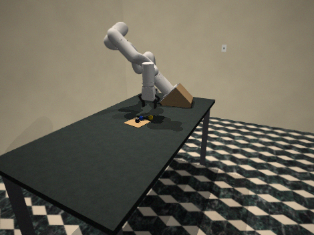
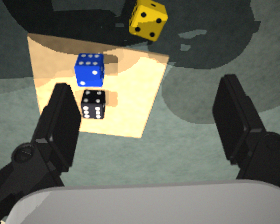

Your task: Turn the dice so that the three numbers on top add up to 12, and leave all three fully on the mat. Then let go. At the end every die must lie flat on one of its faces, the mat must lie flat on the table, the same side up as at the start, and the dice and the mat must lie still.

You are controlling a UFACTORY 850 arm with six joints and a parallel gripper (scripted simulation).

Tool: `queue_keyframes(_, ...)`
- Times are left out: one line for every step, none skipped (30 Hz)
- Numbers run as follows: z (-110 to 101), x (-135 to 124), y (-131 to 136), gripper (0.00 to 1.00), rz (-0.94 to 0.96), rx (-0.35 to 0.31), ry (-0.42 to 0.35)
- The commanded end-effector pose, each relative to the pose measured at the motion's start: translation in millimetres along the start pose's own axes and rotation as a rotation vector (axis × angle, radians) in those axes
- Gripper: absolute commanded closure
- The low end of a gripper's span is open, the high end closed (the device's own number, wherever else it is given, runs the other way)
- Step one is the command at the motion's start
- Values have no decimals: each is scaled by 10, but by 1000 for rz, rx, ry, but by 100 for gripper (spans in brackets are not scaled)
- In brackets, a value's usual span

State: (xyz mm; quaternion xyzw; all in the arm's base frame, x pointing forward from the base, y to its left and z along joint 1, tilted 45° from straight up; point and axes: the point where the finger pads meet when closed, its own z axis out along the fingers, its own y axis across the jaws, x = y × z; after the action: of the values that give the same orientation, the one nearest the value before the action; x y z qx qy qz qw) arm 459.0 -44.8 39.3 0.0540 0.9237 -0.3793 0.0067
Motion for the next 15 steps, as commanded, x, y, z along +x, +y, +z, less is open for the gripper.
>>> queue_keyframes(1, 43, 28, 0, 174, 2, -15)
queue_keyframes(2, 45, 29, 0, 184, 2, -15)
queue_keyframes(3, 55, 34, 0, 218, 1, -15)
queue_keyframes(5, 65, 39, 0, 250, 1, -15)
queue_keyframes(6, 73, 43, 0, 278, 1, -15)
queue_keyframes(7, 81, 47, 0, 304, 1, -15)
queue_keyframes(8, 87, 51, 0, 327, 1, -15)
queue_keyframes(9, 93, 54, 0, 348, 0, -15)
queue_keyframes(10, 99, 56, 0, 366, 0, -15)
queue_keyframes(10, 99, 56, 0, 366, 0, -15)
queue_keyframes(10, 99, 56, 0, 366, 0, -15)
queue_keyframes(11, 103, 58, 0, 381, 0, -15)
queue_keyframes(11, 107, 60, 0, 394, 0, -15)
queue_keyframes(12, 110, 62, 0, 404, 0, -15)
queue_keyframes(12, 112, 63, 0, 412, 0, -15)
